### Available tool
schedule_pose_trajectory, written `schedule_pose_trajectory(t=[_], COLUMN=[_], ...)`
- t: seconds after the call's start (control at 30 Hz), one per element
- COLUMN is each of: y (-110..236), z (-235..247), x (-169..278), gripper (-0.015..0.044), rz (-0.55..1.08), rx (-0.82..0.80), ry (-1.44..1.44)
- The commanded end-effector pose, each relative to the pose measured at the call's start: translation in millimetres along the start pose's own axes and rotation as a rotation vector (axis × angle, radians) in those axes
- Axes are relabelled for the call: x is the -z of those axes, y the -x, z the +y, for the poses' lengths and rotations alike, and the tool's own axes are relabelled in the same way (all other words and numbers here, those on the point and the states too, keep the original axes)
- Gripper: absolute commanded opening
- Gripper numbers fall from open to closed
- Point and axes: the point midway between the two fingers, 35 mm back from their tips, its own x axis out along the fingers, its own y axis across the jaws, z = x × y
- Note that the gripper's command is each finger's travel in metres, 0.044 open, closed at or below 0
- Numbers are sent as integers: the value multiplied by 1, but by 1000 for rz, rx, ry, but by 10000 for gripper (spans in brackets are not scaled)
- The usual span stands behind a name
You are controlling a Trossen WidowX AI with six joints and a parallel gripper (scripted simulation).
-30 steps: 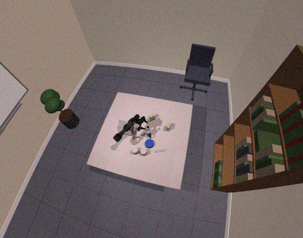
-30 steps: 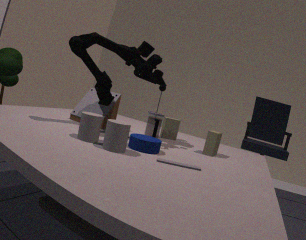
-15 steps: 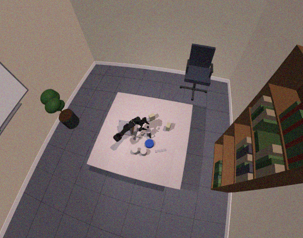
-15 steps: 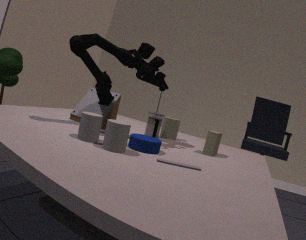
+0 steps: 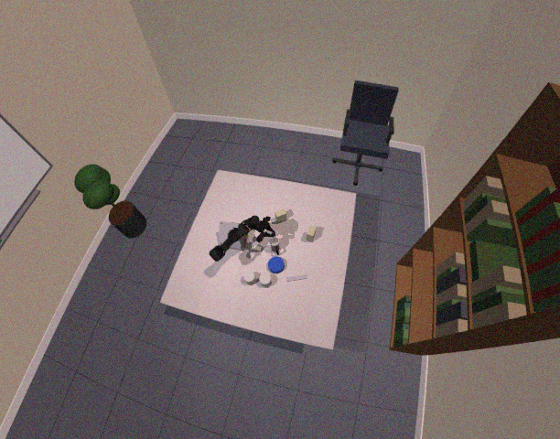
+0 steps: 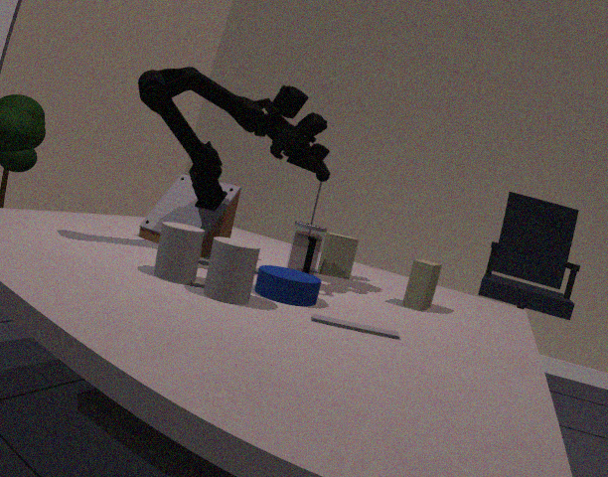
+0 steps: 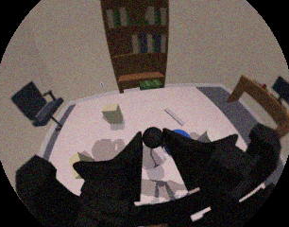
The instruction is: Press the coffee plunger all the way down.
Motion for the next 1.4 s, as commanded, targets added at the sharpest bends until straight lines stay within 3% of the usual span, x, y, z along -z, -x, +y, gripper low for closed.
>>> schedule_pose_trajectory(t=[0.0, 1.37], y=[0, -39], z=[0, 14], x=[0, 45], gripper=[114, 114], rz=[0, 13], rx=[0, -11], ry=[3, -1])
